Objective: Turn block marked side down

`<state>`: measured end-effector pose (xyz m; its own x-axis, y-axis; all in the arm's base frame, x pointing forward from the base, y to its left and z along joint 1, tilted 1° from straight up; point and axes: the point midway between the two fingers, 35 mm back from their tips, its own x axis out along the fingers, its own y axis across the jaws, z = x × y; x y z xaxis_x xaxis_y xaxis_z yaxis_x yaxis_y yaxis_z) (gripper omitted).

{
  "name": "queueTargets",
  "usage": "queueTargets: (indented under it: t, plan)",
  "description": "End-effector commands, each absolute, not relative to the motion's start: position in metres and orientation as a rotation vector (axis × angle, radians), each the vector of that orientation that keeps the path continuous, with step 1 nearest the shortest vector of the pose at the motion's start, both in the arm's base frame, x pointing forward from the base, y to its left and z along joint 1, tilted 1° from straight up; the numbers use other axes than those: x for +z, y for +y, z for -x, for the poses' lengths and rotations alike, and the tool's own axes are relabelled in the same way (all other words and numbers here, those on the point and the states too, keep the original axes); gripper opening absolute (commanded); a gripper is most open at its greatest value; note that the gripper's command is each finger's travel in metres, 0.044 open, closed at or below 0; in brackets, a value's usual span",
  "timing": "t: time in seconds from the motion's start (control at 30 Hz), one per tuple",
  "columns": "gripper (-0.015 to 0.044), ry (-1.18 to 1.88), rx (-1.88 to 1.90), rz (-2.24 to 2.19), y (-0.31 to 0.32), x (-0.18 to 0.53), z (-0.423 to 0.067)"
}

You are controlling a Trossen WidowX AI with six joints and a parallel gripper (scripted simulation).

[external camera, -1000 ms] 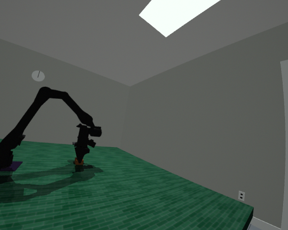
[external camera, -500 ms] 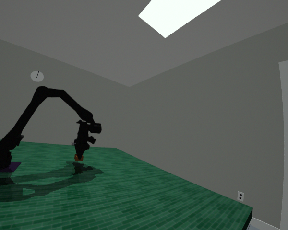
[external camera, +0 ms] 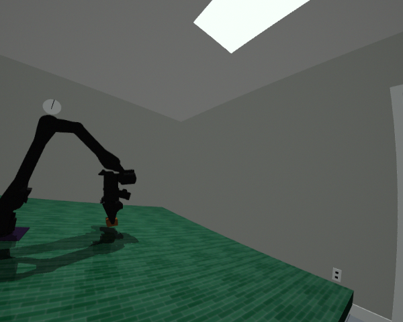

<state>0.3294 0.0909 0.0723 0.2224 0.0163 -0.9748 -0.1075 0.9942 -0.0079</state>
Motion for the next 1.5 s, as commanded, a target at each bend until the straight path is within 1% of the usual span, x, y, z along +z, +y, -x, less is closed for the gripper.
queueTargets:
  t: [0.0, 0.63, 0.8, 1.47]
  plan:
    - [0.0, 1.269, 0.086, 0.078, 0.091, 0.072, -0.329]
    - [0.0, 0.955, 0.096, 0.063, 0.089, 0.073, -0.323]
    - [0.0, 0.944, 0.097, 0.062, 0.089, 0.073, -0.322]
    - [0.0, 0.676, 0.11, 0.058, 0.096, 0.041, -0.342]
